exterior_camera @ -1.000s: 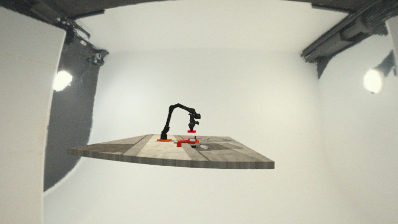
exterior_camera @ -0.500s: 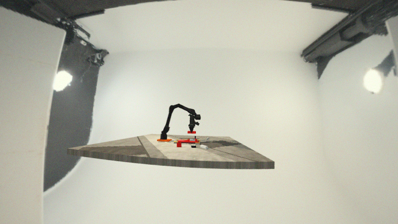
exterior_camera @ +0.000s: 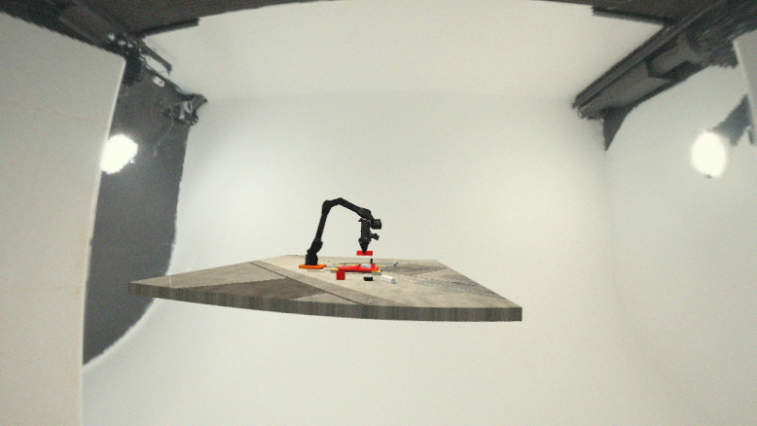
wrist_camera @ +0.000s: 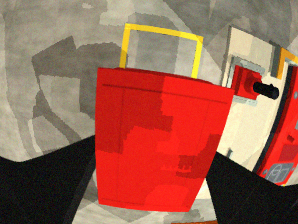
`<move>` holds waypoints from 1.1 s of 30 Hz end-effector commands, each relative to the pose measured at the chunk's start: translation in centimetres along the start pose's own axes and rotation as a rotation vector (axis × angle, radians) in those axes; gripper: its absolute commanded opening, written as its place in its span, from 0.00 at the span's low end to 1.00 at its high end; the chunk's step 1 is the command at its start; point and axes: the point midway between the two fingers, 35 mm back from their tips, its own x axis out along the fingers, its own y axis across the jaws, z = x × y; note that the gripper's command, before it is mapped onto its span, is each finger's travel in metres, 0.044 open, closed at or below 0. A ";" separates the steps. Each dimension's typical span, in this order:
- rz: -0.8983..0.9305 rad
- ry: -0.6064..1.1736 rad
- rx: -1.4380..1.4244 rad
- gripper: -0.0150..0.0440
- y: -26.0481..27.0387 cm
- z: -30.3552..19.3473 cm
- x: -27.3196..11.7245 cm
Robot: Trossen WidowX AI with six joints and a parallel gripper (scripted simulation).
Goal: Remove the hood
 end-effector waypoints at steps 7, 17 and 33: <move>0.001 0.003 0.003 0.25 0.0 -0.1 0.7; 0.001 0.004 0.003 0.25 0.0 -0.1 1.3; 0.001 0.004 0.003 0.25 0.0 -0.1 2.3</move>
